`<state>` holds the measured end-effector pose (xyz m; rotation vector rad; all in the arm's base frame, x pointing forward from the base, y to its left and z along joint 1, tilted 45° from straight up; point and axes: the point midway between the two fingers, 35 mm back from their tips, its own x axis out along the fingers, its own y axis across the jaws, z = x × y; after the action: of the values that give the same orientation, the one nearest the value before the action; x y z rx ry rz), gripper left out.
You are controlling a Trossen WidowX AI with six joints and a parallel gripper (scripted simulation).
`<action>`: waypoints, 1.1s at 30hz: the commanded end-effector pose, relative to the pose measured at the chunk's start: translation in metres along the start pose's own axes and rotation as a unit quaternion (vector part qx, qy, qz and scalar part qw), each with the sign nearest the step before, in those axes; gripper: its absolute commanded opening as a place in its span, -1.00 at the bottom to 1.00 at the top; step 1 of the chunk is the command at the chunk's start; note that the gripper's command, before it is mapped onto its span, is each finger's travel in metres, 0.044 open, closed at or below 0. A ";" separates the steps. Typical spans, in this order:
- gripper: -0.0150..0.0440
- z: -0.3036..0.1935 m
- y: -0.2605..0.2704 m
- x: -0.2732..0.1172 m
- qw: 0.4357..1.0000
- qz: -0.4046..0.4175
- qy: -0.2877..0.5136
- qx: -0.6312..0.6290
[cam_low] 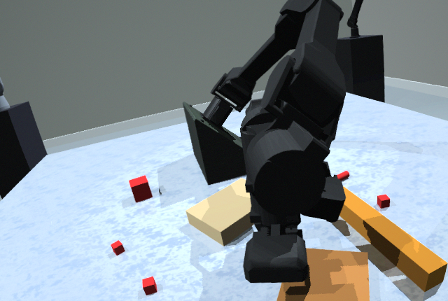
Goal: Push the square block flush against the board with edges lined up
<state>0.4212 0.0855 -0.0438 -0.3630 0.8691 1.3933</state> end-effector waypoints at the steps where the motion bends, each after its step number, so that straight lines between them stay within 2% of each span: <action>1: -0.49 0.007 -0.001 0.001 1.000 0.001 -0.003 -0.002; 11: -0.49 0.010 -0.002 0.001 1.000 0.001 -0.003 -0.003; 33: -0.49 -0.026 -0.003 0.002 1.000 0.001 -0.003 -0.002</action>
<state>0.4196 0.0725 -0.0547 -0.3670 0.8556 1.3946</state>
